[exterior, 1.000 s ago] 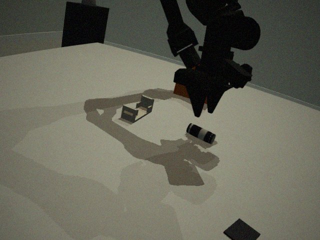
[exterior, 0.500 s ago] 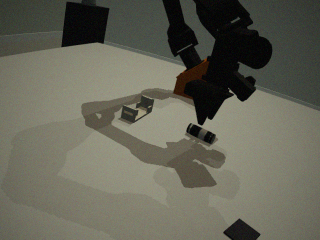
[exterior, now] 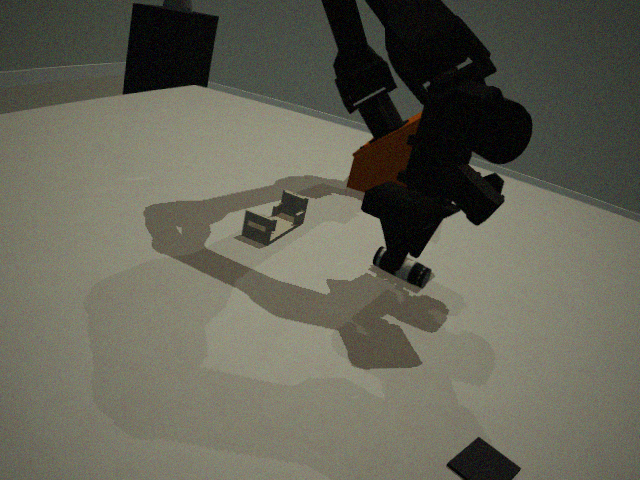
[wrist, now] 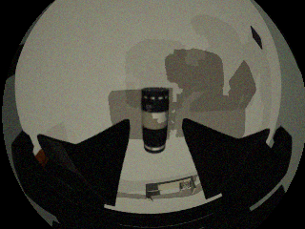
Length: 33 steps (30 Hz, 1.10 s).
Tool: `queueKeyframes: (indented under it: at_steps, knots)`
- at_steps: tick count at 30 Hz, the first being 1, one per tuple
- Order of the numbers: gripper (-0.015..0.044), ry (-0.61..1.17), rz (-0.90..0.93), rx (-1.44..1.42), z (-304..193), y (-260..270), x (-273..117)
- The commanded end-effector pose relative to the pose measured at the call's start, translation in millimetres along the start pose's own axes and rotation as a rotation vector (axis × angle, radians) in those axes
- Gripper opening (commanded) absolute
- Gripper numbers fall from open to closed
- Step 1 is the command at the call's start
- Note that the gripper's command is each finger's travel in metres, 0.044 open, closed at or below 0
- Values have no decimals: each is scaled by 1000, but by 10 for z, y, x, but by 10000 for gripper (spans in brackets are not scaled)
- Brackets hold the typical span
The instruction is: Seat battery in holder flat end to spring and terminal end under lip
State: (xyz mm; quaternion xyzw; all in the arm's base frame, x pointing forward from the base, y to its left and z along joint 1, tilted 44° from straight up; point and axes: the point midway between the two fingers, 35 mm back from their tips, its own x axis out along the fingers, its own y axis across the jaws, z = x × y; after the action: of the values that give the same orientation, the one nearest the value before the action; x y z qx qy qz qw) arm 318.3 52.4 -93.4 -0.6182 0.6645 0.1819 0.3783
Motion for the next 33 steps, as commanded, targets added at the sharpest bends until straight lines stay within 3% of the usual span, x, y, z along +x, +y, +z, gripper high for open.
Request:
queueKeyframes:
  at_steps: [1,9,14,18,23,29,33]
  knots:
    - [249,5,-1,-5,-11,8,69]
    - [249,6,-1,-5,-18,13,172]
    - [118,6,-1,-5,-18,13,172]
    - [91,6,-1,-5,-18,13,172]
    - [88,6,-1,-5,-17,12,156]
    - [88,4,0,-5,-9,13,-316]
    - [88,4,0,5,-21,8,-336]
